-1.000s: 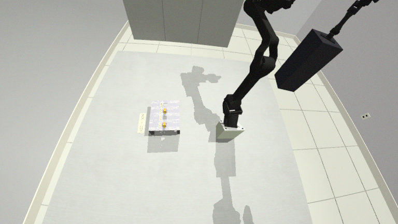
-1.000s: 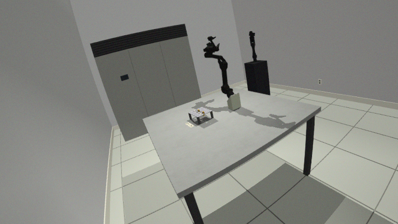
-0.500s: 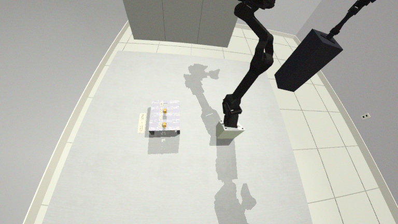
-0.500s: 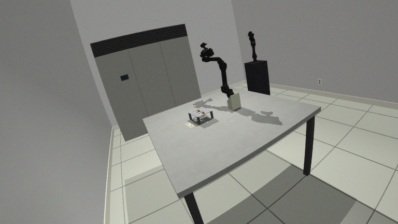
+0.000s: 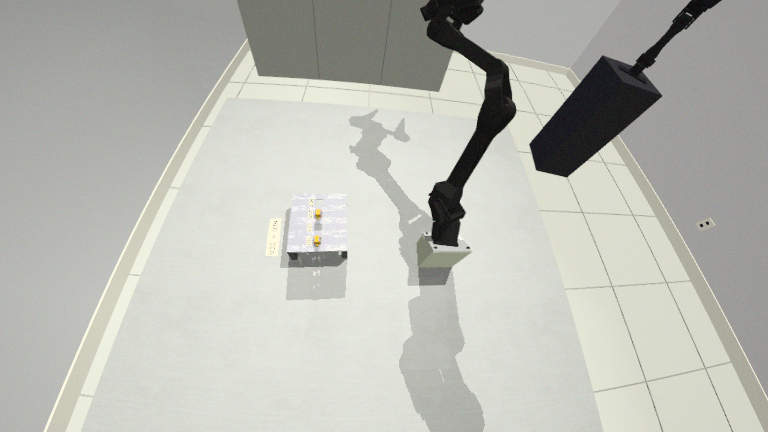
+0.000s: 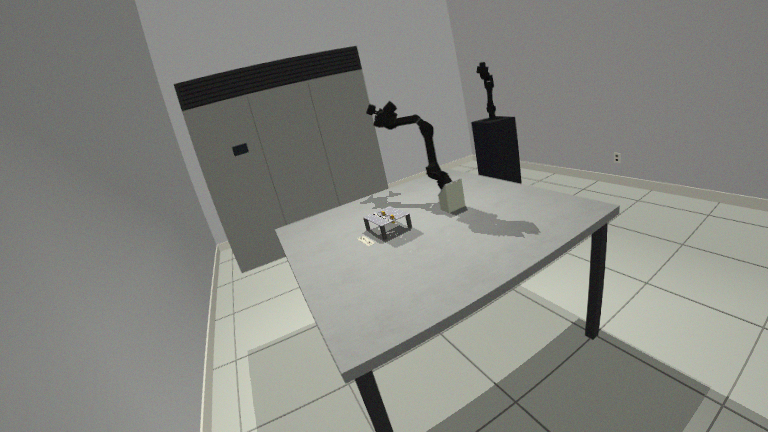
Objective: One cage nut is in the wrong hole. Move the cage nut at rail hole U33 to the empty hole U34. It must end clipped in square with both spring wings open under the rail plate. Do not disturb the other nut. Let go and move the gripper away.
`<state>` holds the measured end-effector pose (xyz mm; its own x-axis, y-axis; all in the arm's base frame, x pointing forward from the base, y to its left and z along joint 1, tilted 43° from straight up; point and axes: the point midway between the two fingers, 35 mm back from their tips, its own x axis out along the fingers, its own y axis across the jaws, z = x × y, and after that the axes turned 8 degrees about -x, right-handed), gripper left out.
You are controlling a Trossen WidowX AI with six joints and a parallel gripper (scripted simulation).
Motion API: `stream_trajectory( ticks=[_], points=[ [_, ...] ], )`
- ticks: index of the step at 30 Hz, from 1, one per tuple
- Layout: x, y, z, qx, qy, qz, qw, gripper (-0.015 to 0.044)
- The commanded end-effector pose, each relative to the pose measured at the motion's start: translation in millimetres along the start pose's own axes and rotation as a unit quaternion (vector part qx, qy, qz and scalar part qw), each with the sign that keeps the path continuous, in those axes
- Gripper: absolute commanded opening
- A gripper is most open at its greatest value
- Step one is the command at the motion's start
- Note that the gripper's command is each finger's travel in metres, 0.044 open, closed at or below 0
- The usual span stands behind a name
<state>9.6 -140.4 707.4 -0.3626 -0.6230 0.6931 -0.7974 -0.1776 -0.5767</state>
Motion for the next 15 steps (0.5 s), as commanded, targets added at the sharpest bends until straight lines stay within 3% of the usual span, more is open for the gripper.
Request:
stream_trajectory(
  ticks=[1,7,15],
  points=[
    [-14.2,-38.6,64.3,-0.085,-0.082,-0.061,0.991,0.044],
    [-58.5,-89.1,149.5,-0.203,-0.184,-0.166,0.947,0.044],
    [-129.0,-127.8,219.7,-0.306,-0.246,-0.28,0.876,0.044]
  ],
)
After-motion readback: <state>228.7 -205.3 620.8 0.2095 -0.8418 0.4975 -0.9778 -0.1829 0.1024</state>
